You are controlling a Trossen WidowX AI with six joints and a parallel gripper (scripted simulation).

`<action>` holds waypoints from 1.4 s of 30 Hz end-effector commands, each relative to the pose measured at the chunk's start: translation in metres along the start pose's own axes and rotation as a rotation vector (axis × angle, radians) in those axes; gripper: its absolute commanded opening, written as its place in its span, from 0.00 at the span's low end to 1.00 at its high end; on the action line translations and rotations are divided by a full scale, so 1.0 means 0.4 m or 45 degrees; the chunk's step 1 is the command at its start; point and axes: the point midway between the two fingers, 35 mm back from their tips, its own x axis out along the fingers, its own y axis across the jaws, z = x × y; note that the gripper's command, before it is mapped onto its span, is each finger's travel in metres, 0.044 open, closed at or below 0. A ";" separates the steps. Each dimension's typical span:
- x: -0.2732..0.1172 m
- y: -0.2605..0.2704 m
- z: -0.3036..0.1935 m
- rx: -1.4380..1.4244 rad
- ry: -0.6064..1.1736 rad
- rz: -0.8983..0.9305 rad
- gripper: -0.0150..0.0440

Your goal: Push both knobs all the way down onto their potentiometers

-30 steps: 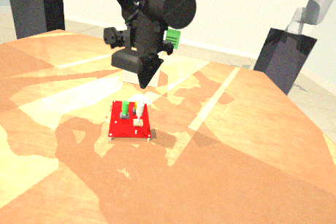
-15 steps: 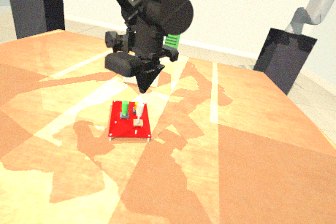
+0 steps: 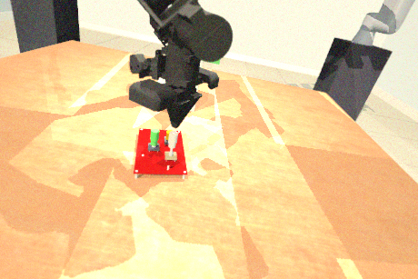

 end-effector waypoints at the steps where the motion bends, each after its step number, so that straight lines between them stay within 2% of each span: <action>1: 0.021 -0.004 0.004 -0.012 -0.011 0.001 0.25; 42: 0.038 -0.005 0.005 -0.012 -0.011 0.001 0.25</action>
